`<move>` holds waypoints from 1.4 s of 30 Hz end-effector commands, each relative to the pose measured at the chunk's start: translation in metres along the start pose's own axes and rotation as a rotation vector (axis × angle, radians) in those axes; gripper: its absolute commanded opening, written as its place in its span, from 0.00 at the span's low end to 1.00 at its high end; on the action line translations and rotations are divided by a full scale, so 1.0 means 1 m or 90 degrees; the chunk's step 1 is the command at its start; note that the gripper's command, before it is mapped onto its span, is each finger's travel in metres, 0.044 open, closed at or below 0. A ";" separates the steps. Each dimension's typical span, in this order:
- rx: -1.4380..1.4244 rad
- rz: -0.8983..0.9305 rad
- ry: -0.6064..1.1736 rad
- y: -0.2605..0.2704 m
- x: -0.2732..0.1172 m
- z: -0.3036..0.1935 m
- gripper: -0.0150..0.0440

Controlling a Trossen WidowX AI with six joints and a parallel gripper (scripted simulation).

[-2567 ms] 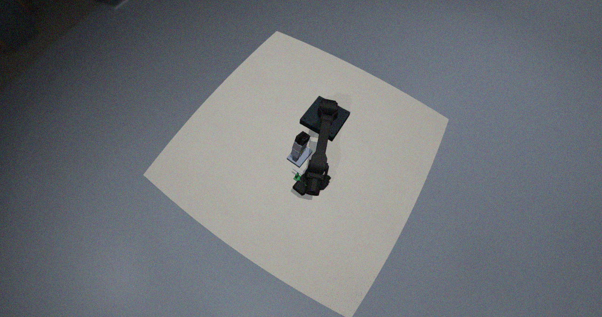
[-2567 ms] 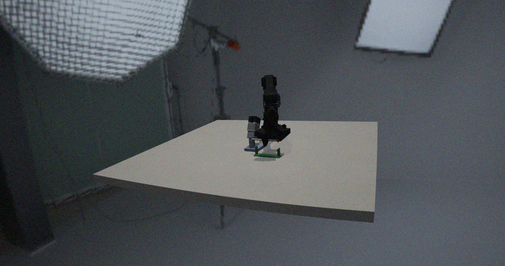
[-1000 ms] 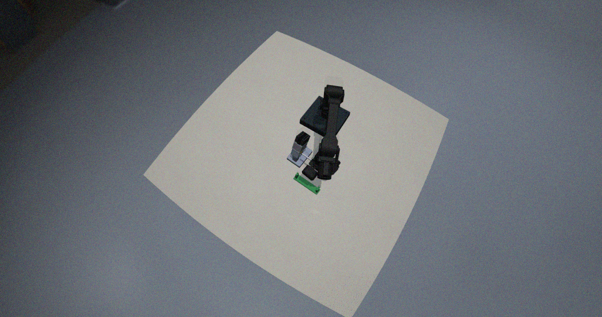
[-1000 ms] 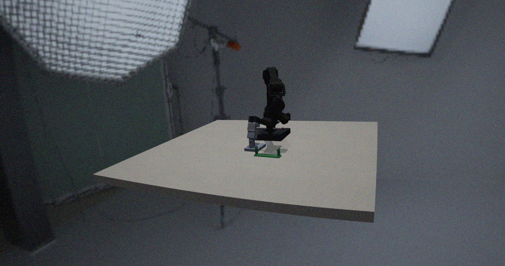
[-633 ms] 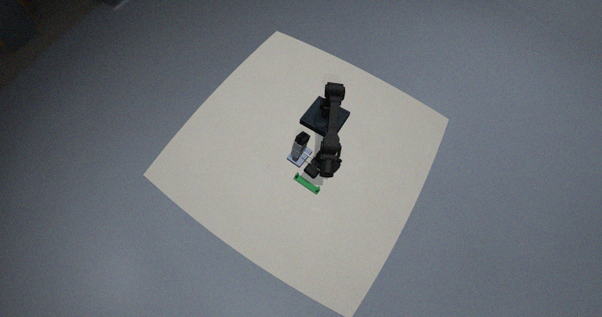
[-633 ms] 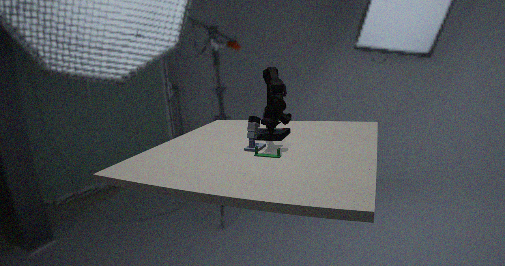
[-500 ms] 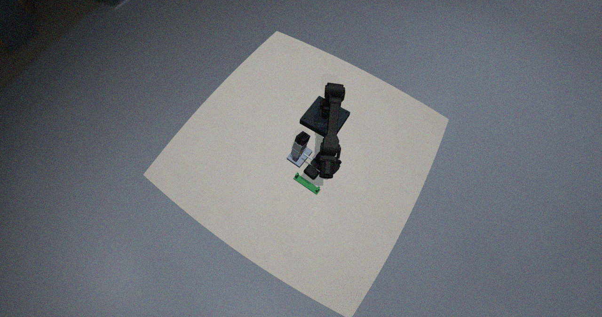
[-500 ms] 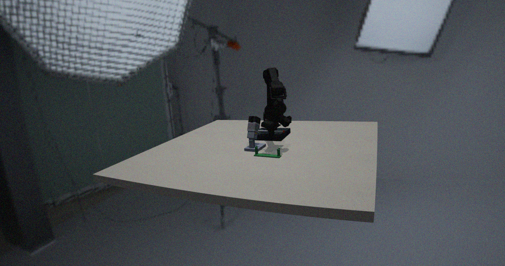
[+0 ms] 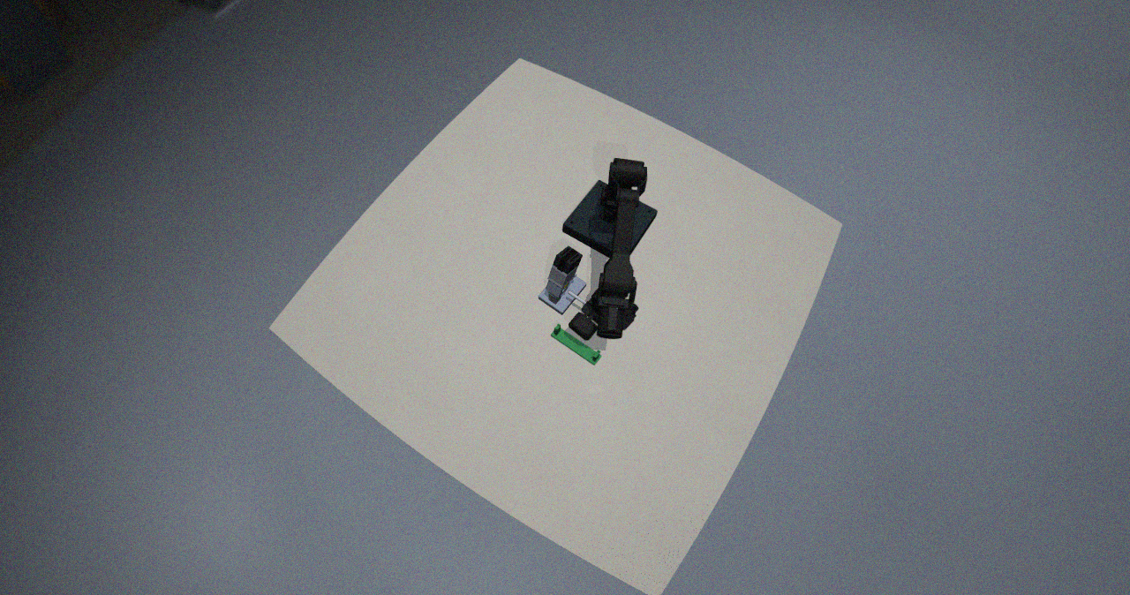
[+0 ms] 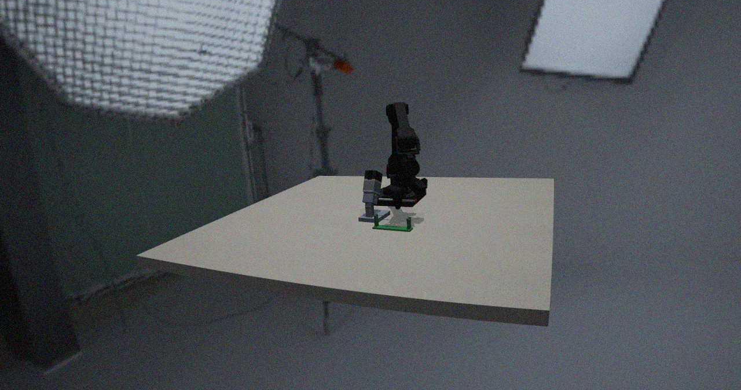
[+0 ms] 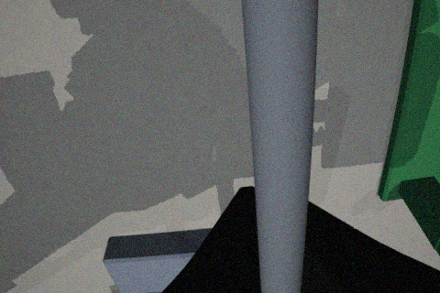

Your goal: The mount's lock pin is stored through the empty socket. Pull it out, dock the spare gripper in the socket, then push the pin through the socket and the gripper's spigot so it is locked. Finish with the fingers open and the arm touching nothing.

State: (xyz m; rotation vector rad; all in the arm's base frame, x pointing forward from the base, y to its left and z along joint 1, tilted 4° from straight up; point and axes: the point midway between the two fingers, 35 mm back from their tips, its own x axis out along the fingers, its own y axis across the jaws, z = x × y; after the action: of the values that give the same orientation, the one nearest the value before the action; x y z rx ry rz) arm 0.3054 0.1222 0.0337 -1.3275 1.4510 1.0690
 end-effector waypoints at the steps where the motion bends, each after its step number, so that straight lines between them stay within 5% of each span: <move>1: 0.000 0.000 -0.001 -0.002 -0.001 -0.003 0.25; 42: -0.001 0.005 -0.001 0.000 0.006 -0.026 0.25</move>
State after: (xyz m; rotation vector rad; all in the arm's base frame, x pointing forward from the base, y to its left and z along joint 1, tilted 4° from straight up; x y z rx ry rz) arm 0.3043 0.0984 0.0342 -1.3189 1.4546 1.0773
